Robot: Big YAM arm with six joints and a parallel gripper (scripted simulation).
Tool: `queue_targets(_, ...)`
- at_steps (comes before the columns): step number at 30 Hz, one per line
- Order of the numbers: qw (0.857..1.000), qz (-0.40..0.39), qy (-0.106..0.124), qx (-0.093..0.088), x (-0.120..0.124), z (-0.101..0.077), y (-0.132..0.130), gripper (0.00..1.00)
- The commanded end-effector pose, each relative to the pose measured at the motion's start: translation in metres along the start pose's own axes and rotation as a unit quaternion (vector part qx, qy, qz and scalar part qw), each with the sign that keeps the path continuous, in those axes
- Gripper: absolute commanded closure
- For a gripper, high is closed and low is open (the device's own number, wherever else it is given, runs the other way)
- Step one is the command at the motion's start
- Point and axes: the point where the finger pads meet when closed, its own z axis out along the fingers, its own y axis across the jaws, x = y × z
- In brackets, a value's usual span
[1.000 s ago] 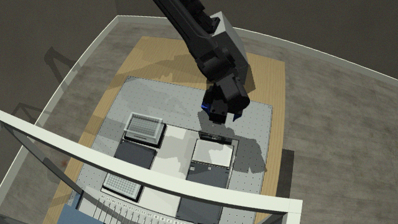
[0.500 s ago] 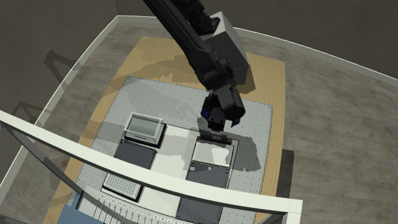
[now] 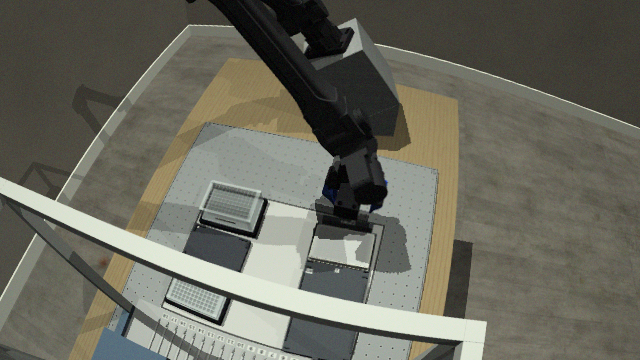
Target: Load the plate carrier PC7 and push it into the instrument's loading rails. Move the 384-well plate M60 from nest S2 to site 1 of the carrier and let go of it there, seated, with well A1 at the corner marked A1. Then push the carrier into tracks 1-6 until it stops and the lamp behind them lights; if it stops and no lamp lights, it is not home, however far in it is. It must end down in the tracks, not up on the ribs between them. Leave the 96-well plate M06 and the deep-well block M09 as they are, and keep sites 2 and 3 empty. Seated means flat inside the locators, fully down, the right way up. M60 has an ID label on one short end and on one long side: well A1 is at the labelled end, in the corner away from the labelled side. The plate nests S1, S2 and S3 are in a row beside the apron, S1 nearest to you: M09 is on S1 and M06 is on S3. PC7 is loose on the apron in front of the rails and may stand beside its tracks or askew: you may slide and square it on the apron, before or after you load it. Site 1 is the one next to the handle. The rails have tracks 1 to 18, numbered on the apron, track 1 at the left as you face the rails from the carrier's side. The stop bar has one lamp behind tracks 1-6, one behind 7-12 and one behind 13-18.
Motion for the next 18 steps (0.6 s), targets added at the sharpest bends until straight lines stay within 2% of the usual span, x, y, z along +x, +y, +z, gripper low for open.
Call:
queue_targets(1,1.0,-0.006,0.004,0.003,0.001,0.015,-0.003,0.2)
queue_targets(5,1.0,-0.005,0.002,0.002,-0.001,0.017,-0.002,0.2)
queue_targets(6,1.0,-0.006,-0.004,-0.001,-0.003,0.01,0.001,0.2)
queue_targets(8,1.0,-0.006,-0.004,-0.001,-0.003,0.01,0.001,0.2)
queue_targets(9,1.0,-0.006,0.002,0.002,0.0,0.018,-0.002,0.2)
queue_targets(18,1.0,-0.003,-0.001,0.001,-0.005,0.027,-0.001,0.2)
